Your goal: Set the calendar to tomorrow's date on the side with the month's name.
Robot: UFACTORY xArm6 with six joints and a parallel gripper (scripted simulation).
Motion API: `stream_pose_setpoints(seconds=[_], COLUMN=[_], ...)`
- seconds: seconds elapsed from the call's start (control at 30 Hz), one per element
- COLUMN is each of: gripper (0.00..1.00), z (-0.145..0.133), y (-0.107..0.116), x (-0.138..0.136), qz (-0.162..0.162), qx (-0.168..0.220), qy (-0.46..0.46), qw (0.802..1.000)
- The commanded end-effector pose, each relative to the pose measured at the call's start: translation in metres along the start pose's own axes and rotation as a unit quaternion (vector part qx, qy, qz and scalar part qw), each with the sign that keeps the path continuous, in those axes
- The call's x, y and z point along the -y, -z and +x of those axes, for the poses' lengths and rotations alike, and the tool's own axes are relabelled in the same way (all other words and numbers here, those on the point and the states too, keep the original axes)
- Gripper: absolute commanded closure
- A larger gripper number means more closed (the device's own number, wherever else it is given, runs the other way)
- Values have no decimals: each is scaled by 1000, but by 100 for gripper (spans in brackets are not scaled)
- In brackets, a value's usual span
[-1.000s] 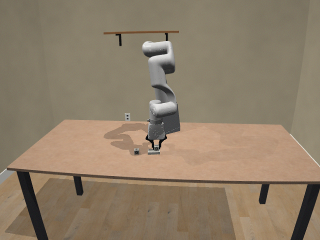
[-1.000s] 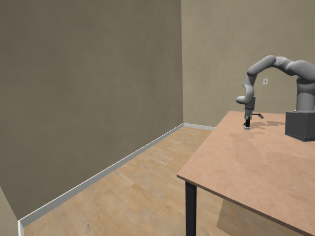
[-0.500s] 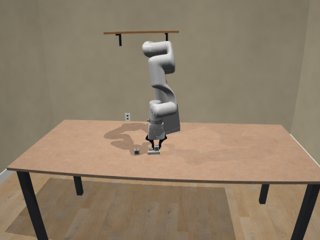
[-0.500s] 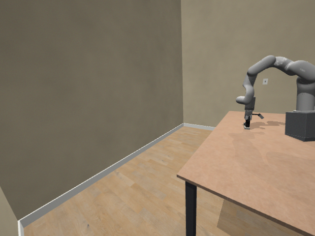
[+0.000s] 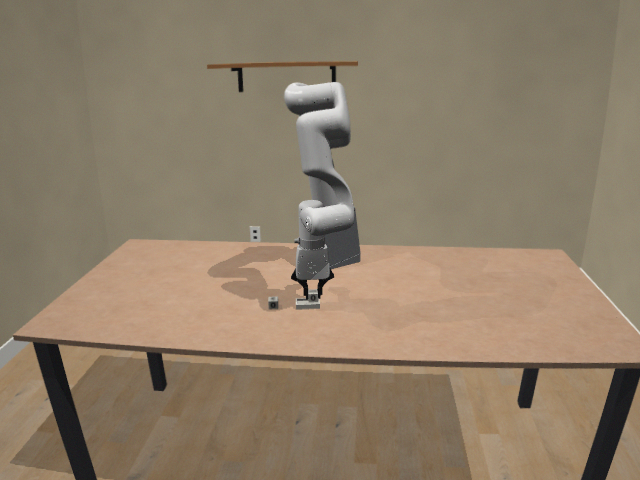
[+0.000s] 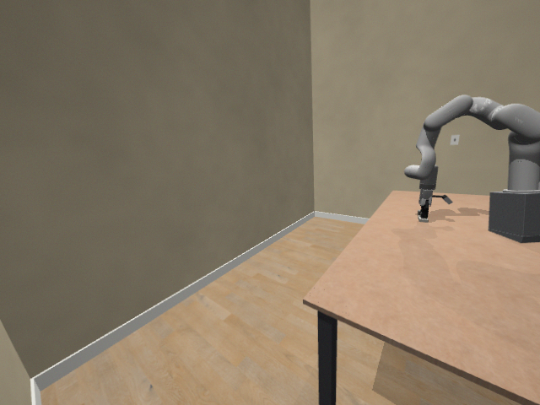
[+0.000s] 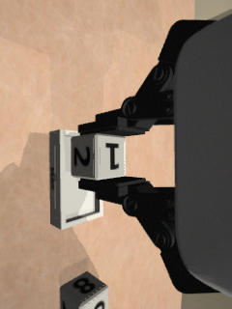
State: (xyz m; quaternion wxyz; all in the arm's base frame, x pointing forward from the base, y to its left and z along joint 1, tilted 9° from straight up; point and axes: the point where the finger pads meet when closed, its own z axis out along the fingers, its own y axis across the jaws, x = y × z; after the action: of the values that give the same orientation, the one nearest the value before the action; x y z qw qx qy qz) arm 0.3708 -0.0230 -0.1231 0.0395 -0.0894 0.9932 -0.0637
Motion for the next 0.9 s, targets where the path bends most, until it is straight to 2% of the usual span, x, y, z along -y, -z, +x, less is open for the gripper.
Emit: stream_pose_setpoints(seconds=[0.0, 0.87], gripper=[73, 73], z=[-1, -1], y=[0, -9], x=[0, 0], qz=[0, 0], qx=[1, 1], qy=[0, 0], qw=[1000, 1000])
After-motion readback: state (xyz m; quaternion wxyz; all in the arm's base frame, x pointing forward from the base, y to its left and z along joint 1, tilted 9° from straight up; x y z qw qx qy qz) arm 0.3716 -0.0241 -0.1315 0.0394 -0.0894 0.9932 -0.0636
